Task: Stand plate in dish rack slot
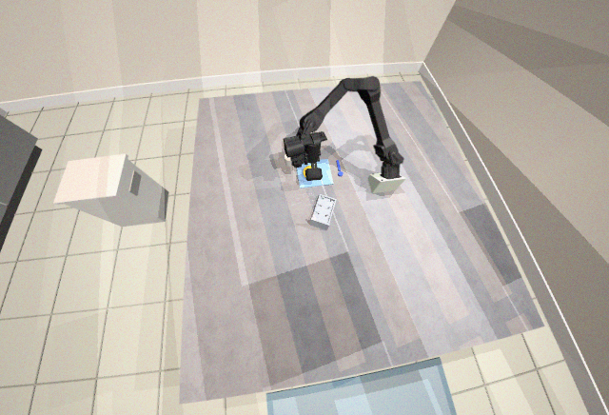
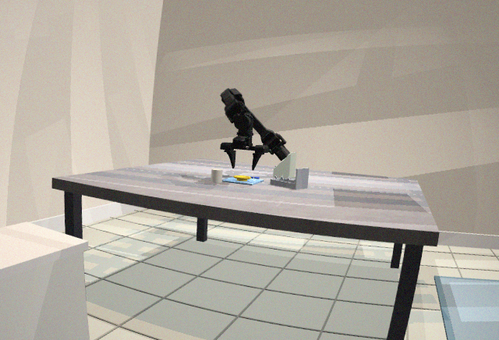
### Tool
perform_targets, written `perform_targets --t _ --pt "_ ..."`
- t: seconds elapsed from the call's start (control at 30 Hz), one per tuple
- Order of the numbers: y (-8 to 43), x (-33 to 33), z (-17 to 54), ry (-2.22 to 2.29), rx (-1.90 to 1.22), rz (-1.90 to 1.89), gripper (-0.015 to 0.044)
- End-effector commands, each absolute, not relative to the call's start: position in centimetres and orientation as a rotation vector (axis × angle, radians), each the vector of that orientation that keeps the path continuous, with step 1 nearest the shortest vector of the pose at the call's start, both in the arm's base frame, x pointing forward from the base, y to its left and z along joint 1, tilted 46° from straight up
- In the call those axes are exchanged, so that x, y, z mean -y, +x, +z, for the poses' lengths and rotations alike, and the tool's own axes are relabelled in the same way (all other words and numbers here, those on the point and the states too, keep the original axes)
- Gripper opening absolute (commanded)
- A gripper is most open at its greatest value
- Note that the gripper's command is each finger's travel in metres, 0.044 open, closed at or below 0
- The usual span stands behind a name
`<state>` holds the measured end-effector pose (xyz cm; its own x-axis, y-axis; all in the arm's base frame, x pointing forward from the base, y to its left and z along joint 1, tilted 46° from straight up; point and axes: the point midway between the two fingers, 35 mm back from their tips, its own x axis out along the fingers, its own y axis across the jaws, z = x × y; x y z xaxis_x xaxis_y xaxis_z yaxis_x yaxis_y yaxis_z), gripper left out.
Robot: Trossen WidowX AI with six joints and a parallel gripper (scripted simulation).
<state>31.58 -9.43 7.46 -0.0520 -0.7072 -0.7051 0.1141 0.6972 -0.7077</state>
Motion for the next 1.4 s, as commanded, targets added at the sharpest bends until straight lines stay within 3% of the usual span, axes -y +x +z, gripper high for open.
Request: perform_targets --t 0.0,0.83,1.37 --pt "31.5 10.0 7.0 -0.527 -1.486 -0.718 0.0400" --pt "31.0 12.7 4.6 -0.530 -1.485 -0.721 0.0400" --pt "31.0 12.7 4.6 -0.530 -1.485 -0.721 0.0329"
